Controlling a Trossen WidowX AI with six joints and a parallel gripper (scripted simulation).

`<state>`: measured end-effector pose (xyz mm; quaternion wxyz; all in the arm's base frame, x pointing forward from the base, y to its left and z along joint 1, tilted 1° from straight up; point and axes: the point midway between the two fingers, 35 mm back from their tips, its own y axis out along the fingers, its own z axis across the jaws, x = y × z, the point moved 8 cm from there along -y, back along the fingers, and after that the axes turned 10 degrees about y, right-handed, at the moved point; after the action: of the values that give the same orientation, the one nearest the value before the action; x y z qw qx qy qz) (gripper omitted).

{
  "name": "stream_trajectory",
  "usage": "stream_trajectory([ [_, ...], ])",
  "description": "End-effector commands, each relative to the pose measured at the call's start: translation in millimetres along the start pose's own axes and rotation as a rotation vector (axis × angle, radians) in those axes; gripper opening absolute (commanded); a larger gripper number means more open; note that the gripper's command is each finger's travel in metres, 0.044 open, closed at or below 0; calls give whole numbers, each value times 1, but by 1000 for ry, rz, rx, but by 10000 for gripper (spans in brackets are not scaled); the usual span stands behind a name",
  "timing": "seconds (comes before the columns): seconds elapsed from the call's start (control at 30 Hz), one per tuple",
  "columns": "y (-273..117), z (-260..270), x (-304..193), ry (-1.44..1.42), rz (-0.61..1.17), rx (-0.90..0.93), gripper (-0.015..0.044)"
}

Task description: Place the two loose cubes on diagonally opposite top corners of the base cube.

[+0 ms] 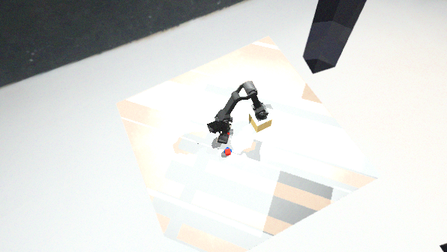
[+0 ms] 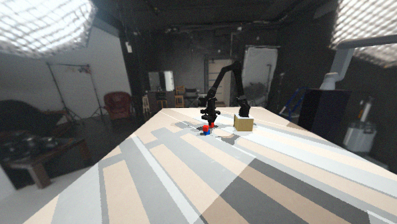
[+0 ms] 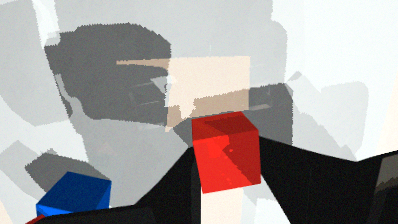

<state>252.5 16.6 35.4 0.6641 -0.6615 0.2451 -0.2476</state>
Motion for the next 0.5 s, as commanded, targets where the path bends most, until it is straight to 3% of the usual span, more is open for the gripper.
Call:
stream_trajectory([
  [0.0,-10,2,2,6,-5,3,105],
  [0.47,-53,5,4,6,-6,4,105],
])
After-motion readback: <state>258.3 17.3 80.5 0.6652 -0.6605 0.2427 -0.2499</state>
